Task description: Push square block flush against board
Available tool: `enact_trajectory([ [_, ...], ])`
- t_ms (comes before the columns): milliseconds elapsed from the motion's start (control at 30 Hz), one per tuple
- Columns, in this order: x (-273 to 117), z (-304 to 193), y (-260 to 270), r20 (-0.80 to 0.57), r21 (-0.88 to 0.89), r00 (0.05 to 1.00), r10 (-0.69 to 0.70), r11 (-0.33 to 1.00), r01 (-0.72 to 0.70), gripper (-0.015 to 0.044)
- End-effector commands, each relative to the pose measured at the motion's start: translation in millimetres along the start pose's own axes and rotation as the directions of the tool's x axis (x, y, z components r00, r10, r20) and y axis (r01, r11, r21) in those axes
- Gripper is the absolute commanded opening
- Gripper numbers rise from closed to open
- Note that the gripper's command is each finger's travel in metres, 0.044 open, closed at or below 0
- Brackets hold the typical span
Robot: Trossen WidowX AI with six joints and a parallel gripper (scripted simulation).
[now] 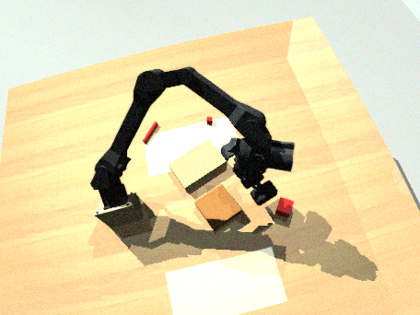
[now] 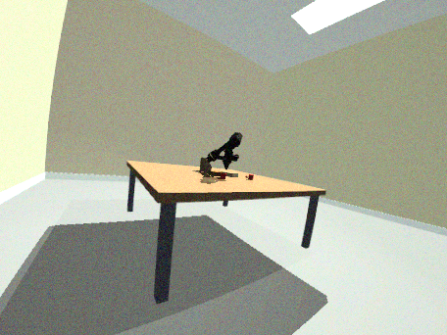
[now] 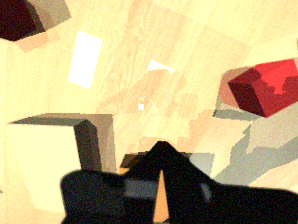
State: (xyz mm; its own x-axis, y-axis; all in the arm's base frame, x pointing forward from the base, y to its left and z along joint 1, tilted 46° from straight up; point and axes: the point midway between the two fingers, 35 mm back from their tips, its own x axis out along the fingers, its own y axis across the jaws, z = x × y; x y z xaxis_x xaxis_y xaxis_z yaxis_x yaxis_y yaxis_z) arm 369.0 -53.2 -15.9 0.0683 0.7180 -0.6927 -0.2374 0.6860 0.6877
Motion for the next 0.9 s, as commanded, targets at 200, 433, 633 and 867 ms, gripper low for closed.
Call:
enact_trajectory([
  [200, -2.9, -20.6, -22.2, -0.004, 0.323, 1.000, -0.009, 0.946, 0.010, 0.0000],
  [433, -3.6, -35.3, -36.1, -0.005, 0.539, 1.000, -0.011, 0.842, 0.012, 0.0000],
  [633, -3.8, -48.3, -47.1, -0.005, 0.700, 1.000, -0.012, 0.715, 0.013, 0.0000],
  [867, -3.8, -64.0, -58.8, -0.006, 0.849, 1.000, -0.012, 0.528, 0.011, 0.0000],
])
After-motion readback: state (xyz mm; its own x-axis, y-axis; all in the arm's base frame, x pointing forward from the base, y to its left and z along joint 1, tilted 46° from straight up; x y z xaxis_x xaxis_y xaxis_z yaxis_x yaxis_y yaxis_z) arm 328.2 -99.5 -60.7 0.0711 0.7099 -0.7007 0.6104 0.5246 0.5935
